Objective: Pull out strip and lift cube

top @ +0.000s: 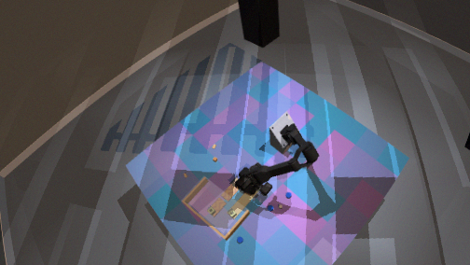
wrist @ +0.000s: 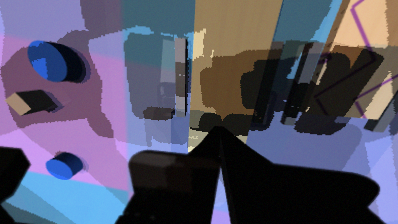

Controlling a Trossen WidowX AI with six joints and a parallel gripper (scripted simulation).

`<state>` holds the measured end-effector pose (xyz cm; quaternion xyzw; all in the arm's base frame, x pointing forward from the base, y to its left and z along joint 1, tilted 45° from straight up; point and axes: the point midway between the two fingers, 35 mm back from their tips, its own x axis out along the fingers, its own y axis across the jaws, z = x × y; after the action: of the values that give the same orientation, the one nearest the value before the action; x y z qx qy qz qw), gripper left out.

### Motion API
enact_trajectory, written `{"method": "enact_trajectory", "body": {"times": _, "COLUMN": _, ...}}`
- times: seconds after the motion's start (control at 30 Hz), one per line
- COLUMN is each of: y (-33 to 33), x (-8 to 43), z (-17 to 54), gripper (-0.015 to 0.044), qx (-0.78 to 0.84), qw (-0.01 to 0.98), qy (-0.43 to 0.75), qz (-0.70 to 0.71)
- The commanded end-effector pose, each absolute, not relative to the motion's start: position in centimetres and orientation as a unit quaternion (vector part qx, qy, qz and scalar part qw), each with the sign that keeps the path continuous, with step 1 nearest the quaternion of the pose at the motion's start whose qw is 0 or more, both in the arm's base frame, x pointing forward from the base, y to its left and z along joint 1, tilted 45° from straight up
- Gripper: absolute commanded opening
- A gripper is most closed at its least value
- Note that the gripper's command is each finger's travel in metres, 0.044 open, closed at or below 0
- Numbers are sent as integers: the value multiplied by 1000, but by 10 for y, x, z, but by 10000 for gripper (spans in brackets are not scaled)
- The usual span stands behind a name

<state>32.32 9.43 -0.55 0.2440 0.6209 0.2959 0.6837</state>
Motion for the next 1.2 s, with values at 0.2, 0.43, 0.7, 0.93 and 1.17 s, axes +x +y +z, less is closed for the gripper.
{"method": "enact_trajectory", "body": {"times": 0.2, "y": 96, "x": 300, "z": -12, "gripper": 0, "qx": 246, "qw": 675, "qy": 630, "qz": 297}}
{"method": "enact_trajectory", "body": {"times": 0.43, "y": 95, "x": 290, "z": -13, "gripper": 0, "qx": 246, "qw": 674, "qy": 630, "qz": 297}}
{"method": "enact_trajectory", "body": {"times": 0.7, "y": 94, "x": 278, "z": -15, "gripper": 0, "qx": 246, "qw": 674, "qy": 630, "qz": 296}}
{"method": "enact_trajectory", "body": {"times": 0.93, "y": 94, "x": 268, "z": -16, "gripper": 0, "qx": 246, "qw": 674, "qy": 630, "qz": 296}}
{"method": "enact_trajectory", "body": {"times": 1.17, "y": 93, "x": 259, "z": -17, "gripper": 0, "qx": 246, "qw": 674, "qy": 631, "qz": 296}}
